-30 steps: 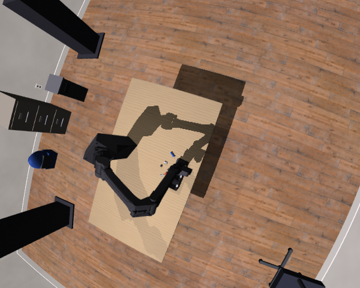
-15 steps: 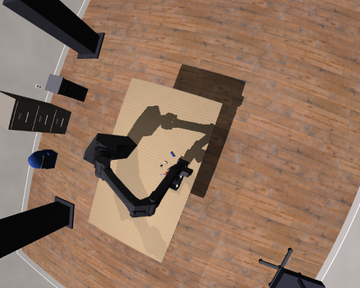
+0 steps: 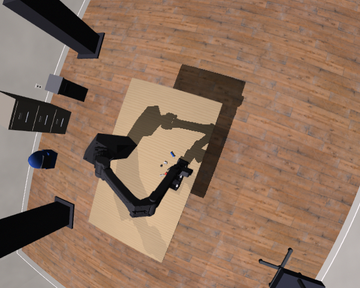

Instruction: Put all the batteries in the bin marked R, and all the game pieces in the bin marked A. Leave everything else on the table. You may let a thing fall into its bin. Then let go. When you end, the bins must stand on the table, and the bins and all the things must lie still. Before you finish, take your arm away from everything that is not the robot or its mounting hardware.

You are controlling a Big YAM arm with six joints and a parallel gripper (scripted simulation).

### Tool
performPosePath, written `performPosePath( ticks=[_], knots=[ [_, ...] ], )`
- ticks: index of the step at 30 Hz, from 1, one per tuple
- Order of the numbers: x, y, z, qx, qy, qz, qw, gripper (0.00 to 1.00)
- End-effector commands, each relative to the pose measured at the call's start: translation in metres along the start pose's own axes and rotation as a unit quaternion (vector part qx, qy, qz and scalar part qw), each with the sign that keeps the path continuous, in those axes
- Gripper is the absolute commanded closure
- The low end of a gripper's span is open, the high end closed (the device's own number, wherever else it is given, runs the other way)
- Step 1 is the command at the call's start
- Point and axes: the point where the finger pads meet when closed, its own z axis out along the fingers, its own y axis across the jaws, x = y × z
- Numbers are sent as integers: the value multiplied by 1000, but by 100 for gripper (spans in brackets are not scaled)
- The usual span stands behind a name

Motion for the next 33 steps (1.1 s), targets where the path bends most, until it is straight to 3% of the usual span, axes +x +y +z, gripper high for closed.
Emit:
performPosePath(
  ticks=[1, 10, 11, 12, 17, 19, 33],
  knots=[
    [-6, 2, -4, -2, -8, 0, 1000, 92],
    [-6, 2, -4, -2, -8, 0, 1000, 92],
    [5, -1, 5, -1, -1, -1, 1000, 92],
    [-6, 2, -3, -2, -8, 0, 1000, 92],
    [-5, 2, -3, -2, -8, 0, 1000, 92],
    [-14, -1, -13, -3, -20, 4, 1000, 92],
    [-9, 8, -31, -6, -10, 0, 1000, 92]
  ],
)
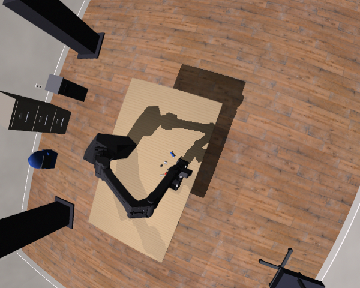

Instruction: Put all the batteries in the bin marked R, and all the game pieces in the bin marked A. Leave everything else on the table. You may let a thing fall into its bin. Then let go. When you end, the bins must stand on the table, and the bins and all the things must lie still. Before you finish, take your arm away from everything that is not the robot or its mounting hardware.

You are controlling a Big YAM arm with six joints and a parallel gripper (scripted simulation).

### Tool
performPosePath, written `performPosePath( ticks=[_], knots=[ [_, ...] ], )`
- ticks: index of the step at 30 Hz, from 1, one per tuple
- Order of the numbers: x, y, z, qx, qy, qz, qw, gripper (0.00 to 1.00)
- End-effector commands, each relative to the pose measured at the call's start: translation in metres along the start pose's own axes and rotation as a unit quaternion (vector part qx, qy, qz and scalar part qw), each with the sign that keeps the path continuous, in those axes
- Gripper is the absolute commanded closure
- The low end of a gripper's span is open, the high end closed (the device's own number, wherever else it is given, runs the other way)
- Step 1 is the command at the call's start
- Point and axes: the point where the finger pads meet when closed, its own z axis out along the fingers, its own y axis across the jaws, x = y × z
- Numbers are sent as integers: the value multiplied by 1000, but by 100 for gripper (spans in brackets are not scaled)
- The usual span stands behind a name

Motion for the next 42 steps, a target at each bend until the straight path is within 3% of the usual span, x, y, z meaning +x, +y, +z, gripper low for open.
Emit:
performPosePath(
  ticks=[1, 11, 19, 22, 24, 27, 28, 37, 39, 42],
  knots=[
    [-9, 12, -19, -6, -9, -3, 1000, 92],
    [-9, 12, -29, -6, -9, -3, 1000, 92],
    [-8, 12, -59, -6, -10, -2, 1000, 92],
    [-9, 12, -60, -6, -10, -2, 1000, 92],
    [9, 16, -46, -6, 7, -9, 1000, 92],
    [5, 13, -47, -5, 2, -6, 1000, 92],
    [-8, 12, -68, -6, -10, -2, 1000, 92],
    [-6, 10, -142, -7, -10, -1, 1000, 92],
    [-6, 10, -142, -7, -10, -1, 1000, 92],
    [-5, 10, -167, -7, -10, -1, 1000, 92]
  ],
)
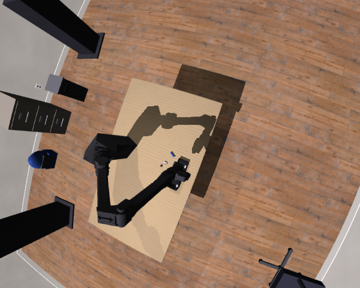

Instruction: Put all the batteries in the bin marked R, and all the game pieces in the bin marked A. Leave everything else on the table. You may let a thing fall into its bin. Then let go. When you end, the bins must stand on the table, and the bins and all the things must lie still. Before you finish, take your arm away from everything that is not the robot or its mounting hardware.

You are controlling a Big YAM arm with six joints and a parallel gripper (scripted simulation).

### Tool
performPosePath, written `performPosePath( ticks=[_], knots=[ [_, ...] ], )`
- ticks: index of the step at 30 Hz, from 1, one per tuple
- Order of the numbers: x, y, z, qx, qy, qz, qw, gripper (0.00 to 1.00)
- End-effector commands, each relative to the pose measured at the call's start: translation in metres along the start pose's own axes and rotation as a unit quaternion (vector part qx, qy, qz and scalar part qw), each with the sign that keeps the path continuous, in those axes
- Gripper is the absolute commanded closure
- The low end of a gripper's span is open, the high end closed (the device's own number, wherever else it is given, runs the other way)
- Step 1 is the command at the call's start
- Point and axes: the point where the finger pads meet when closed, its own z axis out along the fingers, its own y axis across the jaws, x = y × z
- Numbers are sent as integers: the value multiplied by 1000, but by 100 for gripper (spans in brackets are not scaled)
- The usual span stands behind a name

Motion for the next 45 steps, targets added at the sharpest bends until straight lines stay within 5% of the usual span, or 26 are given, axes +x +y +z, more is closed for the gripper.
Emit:
performPosePath(
  ticks=[1, 5, 10, 17, 45],
  knots=[
    [6, 8, -32, -5, 5, -1, 1000, 92],
    [7, 8, -51, -5, 5, -1, 1000, 92],
    [21, 6, -37, 0, 24, -3, 1000, 92],
    [1, 1, -49, -2, 1, 3, 1000, 92],
    [-5, -5, -43, 1, 3, 4, 1000, 92]
  ],
)
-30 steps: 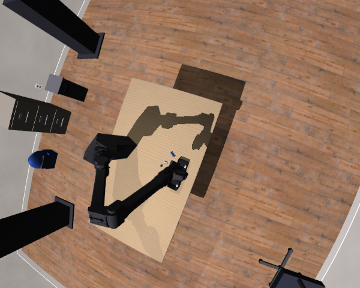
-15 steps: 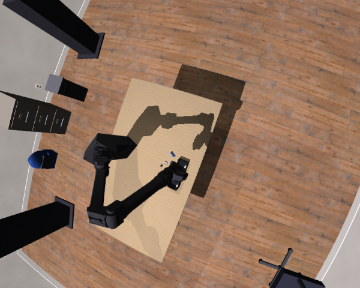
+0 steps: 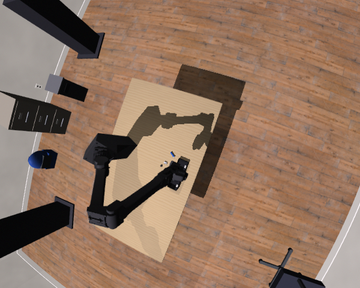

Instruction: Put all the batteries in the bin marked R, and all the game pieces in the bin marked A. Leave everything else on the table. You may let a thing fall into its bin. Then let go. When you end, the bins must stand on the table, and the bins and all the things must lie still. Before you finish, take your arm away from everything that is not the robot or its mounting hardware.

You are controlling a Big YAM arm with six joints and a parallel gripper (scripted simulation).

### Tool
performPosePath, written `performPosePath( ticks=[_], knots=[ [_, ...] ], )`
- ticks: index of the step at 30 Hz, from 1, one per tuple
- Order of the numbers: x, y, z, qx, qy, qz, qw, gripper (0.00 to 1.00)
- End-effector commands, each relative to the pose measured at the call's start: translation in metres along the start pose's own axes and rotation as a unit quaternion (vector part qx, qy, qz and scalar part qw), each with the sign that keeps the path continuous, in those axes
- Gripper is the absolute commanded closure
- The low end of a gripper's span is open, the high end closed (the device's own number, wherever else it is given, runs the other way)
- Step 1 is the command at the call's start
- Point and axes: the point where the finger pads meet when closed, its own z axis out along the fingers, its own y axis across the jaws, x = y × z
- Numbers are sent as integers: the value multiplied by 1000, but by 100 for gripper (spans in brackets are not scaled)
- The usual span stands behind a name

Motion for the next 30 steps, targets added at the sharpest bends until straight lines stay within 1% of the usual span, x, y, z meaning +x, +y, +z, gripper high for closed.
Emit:
performPosePath(
  ticks=[1, 26, 27, 30],
  knots=[
    [-19, -7, -6, 1, -13, 7, 1000, 92],
    [-19, -6, -3, 1, -9, 5, 1000, 92],
    [0, -10, 10, 2, -1, -25, 1000, 71],
    [13, -24, 25, 1, -1, -99, 995, 71]
  ],
)
